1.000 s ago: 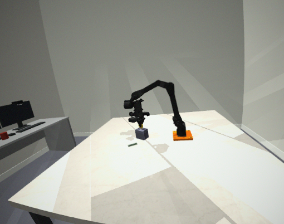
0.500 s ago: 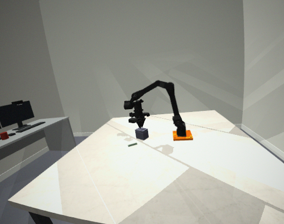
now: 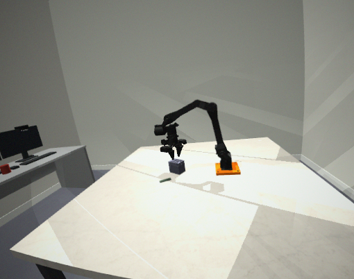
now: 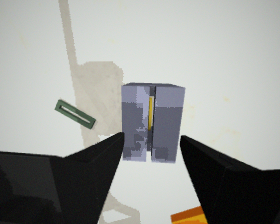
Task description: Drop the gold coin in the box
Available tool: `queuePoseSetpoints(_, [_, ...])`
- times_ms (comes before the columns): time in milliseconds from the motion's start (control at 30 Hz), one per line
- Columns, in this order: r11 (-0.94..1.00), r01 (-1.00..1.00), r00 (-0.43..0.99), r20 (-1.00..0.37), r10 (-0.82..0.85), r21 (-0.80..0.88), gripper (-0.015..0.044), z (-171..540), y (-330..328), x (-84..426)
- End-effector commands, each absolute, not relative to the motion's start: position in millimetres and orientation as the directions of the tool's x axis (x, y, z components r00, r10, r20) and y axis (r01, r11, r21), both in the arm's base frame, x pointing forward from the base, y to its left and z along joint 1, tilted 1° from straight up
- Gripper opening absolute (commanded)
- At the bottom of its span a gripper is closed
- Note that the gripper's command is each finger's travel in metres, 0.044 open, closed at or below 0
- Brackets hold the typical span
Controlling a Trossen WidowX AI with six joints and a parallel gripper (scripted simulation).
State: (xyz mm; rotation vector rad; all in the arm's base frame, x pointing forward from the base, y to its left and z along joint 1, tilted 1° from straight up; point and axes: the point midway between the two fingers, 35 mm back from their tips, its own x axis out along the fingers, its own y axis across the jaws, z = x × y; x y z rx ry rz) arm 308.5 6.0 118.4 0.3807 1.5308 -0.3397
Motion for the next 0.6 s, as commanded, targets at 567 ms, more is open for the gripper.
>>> queuePoseSetpoints(567, [0.896, 0.444, 0.019, -1.0, 0.023, 0.029, 0.044, 173.1, 4.8, 304.5])
